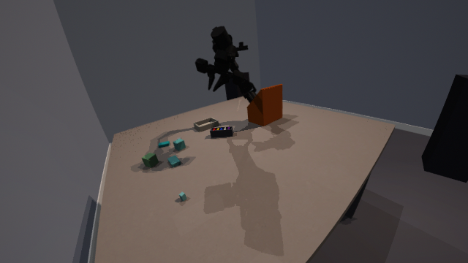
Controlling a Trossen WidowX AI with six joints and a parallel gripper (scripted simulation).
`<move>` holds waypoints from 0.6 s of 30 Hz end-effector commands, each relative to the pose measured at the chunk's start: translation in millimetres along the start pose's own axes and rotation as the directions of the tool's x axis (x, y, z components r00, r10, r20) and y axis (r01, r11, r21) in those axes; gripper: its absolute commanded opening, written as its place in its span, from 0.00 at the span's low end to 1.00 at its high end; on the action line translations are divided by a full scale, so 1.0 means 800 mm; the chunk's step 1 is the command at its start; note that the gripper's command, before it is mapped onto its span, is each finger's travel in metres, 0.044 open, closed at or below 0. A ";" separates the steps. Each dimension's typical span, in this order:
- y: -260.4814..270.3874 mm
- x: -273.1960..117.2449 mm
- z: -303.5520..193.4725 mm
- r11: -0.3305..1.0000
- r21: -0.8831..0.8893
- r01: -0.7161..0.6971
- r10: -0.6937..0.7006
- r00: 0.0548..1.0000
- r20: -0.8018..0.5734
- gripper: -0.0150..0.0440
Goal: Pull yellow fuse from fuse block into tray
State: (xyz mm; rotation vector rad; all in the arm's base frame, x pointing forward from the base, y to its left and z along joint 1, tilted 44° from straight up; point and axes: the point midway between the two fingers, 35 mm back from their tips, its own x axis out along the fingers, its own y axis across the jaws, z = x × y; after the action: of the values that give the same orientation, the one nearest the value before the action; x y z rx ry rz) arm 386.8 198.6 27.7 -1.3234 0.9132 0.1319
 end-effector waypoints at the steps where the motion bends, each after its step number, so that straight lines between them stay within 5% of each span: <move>1: -0.008 0.040 -0.083 0.996 0.010 -0.088 0.088 0.980 -0.179 0.38; 12: 0.005 0.065 -0.314 0.921 0.176 -0.348 0.383 0.718 -0.582 0.38; 18: 0.010 0.064 -0.325 0.911 0.194 -0.364 0.403 0.691 -0.599 0.38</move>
State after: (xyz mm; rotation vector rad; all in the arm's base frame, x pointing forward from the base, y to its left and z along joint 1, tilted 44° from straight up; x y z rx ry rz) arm 293.8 -42.8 -0.5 -1.1230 1.7353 -0.0283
